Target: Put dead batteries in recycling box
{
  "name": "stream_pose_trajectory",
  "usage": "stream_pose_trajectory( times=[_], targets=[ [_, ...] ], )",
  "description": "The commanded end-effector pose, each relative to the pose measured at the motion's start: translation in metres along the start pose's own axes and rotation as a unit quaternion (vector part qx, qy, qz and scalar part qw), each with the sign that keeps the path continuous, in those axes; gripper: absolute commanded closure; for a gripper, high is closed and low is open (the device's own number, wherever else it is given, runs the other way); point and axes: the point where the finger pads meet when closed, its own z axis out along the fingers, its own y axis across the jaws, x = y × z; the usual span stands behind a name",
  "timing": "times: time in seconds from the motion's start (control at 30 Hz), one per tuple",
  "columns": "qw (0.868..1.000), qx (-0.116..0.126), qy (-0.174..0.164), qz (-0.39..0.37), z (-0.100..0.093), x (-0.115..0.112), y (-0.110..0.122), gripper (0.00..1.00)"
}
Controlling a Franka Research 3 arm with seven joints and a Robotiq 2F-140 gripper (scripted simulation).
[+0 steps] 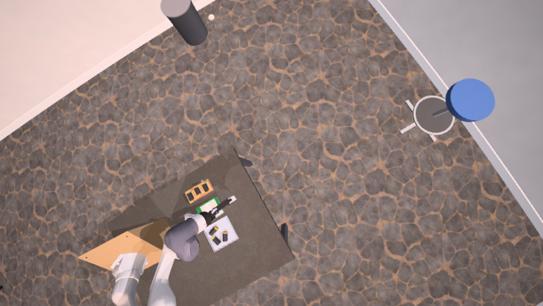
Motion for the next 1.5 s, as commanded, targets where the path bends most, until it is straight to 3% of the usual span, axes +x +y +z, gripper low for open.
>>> stream_pose_trajectory(
  times=[0.0,0.07,0.1,0.2,0.33,0.4,0.43,0.5,1.47],
  targets=[
    [0.99,0.122,0.017,0.066,-0.005,0.062,-0.041,0.0],
    [0.973,0.211,0.01,0.097,-0.008,0.087,-0.055,0.0],
    [0.968,0.229,0.007,0.101,-0.009,0.101,-0.056,0.0],
    [0.967,0.233,0.006,0.102,-0.014,0.143,-0.063,0.0],
    [0.967,0.233,0.006,0.102,-0.024,0.194,-0.109,0.0],
    [0.967,0.233,0.006,0.102,-0.024,0.194,-0.109,0.0],
    [0.967,0.233,0.006,0.102,-0.031,0.222,-0.153,0.0],
    [0.967,0.233,0.006,0.102,-0.034,0.236,-0.18,0.0],
    [0.967,0.233,0.006,0.102,-0.034,0.236,-0.18,0.0]
  ],
)
